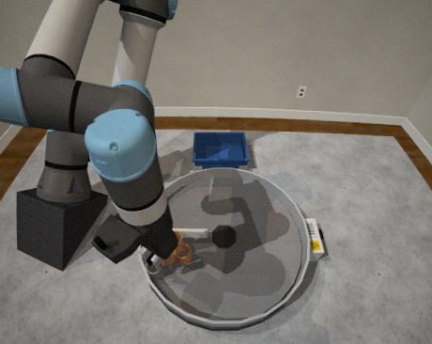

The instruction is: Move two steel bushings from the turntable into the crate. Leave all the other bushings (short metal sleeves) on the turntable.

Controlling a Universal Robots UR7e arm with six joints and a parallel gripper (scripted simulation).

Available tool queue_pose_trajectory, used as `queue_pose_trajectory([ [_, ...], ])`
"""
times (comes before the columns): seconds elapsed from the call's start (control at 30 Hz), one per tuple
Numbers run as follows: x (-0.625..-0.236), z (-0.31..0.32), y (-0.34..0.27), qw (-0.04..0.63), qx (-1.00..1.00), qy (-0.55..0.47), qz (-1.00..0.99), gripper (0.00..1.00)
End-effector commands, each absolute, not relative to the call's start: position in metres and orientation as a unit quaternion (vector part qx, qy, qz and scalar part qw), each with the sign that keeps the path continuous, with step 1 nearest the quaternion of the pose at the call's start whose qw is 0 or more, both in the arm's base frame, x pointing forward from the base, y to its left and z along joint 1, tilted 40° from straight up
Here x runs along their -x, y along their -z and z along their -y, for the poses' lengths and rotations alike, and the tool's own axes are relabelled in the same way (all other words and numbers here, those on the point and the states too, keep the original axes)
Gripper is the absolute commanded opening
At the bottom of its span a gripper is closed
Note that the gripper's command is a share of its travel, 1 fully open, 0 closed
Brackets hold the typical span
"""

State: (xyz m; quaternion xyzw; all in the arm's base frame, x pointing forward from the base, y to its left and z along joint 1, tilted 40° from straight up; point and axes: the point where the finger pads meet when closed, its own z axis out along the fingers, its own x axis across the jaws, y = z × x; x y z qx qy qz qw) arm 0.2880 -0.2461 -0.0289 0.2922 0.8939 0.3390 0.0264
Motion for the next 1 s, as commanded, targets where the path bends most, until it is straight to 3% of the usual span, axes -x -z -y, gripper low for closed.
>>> queue_pose_trajectory([
  [0.0,-0.288,0.246,0.029,0.027,-0.292,-0.338,-0.894,0.45],
  [0.97,-0.292,0.237,0.042,0.027,-0.292,-0.338,-0.894,0.45],
])
